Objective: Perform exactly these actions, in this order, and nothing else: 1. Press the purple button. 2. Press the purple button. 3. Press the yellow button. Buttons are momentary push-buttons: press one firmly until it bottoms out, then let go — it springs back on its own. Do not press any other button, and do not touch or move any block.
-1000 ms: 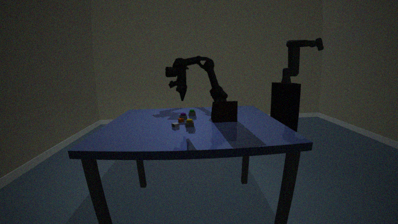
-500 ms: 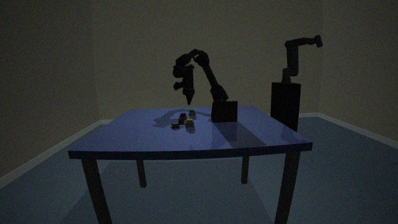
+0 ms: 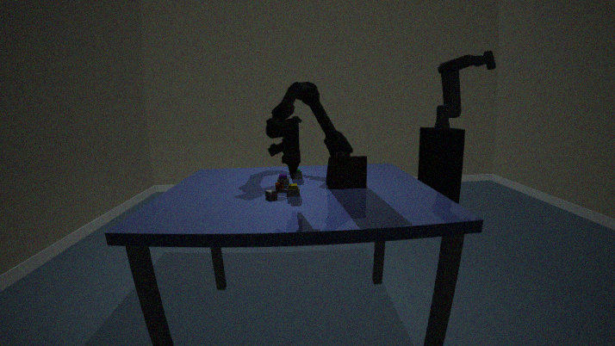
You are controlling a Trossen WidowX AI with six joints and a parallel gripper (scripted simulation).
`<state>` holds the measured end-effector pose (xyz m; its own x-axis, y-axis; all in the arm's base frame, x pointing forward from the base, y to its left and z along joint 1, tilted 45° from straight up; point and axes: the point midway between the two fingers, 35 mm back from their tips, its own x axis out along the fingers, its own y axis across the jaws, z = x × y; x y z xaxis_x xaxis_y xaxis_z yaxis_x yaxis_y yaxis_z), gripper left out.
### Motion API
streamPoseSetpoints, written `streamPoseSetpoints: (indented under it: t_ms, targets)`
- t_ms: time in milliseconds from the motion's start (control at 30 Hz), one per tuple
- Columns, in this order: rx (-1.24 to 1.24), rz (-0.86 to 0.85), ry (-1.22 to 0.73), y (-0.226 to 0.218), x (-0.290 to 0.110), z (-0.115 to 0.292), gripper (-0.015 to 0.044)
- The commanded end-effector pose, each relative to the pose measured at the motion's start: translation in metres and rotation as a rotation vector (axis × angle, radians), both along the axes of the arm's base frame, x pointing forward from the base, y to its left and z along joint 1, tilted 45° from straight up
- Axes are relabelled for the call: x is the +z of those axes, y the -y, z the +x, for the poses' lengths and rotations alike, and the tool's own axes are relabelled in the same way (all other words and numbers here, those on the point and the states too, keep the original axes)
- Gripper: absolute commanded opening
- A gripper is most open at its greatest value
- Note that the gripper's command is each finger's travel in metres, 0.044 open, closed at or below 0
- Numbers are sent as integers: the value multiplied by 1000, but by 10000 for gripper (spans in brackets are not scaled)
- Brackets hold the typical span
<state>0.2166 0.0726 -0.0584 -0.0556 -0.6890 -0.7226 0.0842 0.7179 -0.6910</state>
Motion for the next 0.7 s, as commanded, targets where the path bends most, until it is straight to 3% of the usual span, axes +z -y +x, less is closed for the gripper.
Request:
streamPoseSetpoints:
  t_ms: [0,667]
  targets:
    - [5,-3,-1,5,-4,0,20]
    - [5,-5,-1,25,-24,-2,20]
